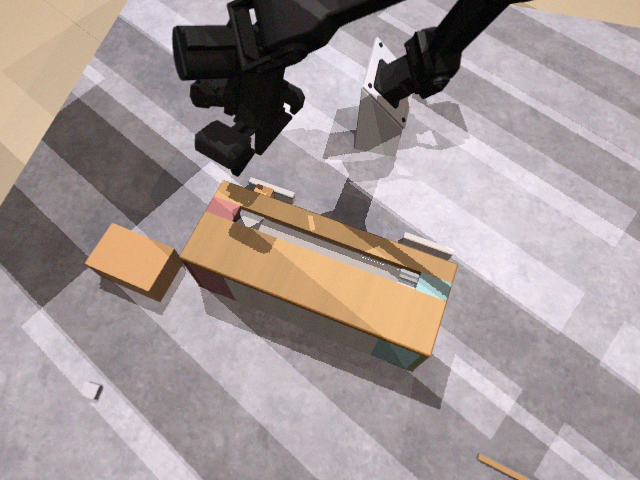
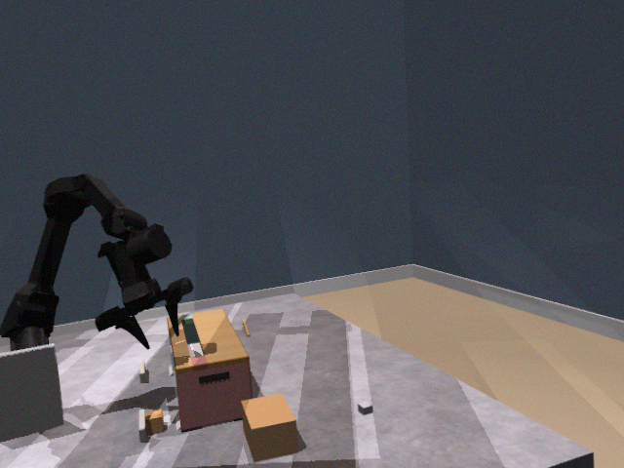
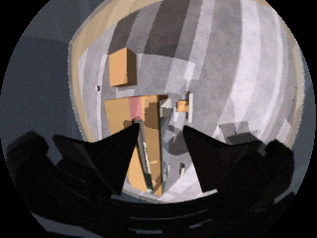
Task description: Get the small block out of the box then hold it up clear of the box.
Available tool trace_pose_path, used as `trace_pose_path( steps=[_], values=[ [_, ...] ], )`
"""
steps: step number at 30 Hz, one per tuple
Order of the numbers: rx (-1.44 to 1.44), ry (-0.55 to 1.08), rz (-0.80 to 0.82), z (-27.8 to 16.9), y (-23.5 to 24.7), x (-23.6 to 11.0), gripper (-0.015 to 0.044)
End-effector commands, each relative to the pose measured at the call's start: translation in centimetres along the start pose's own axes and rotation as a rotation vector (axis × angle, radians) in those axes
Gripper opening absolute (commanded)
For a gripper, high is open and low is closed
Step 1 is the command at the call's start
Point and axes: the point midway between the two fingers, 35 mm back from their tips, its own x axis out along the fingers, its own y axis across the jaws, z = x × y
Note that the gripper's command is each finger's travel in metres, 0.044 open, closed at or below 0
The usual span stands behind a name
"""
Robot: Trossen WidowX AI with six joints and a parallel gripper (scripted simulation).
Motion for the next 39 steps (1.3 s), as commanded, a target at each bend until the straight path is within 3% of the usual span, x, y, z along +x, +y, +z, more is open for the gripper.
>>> trace_pose_path(
  steps=[1,9,26,28,33,39],
  values=[
    [0.96,0.122,0.001,1.0,-1.9,0.8,0.0285],
    [1.445,0.175,-0.016,1.4,-2.2,0.5,0.0285],
    [1.454,0.176,-0.017,1.4,-2.2,0.5,0.0285],
    [1.454,0.175,-0.016,1.3,-2.4,1.6,0.0285],
    [1.454,0.178,-0.018,0.3,-4.5,8.7,0.0285],
    [1.454,0.179,-0.019,0.0,-4.9,9.5,0.0285]
  ],
)
